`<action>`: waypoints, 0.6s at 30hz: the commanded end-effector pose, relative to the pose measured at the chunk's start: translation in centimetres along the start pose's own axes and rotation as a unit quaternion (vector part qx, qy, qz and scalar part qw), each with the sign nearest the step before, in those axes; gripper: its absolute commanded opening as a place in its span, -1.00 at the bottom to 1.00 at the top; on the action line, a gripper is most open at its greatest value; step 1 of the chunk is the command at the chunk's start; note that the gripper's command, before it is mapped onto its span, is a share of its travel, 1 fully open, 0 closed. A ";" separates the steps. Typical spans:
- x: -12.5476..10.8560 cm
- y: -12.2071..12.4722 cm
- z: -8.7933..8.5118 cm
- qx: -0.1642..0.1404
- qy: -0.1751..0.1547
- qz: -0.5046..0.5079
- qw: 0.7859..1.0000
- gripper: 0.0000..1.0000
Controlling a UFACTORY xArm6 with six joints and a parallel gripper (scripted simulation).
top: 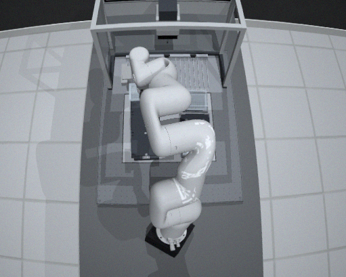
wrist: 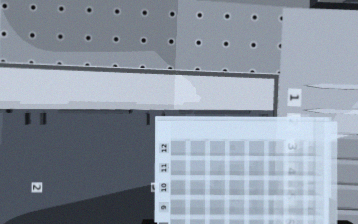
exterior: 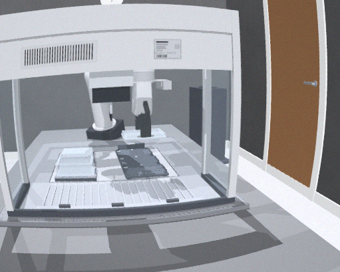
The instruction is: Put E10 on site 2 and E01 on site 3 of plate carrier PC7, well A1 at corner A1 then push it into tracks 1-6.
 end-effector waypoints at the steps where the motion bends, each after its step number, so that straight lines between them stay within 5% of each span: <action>1: 0.0 0.1 0.6 -0.002 0.000 0.000 1.000 -1.00; 18: 0.0 0.1 3.1 -0.002 0.000 0.000 1.000 -1.00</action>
Point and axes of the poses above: the point where the finger pads meet when closed, its own z axis out along the fingers, its own y axis across the jaws, x = y × z, the point moved 3 cm from there along -z, back along the fingers, and after that the axes turned 2 degrees about -z, right-handed, at the moved point
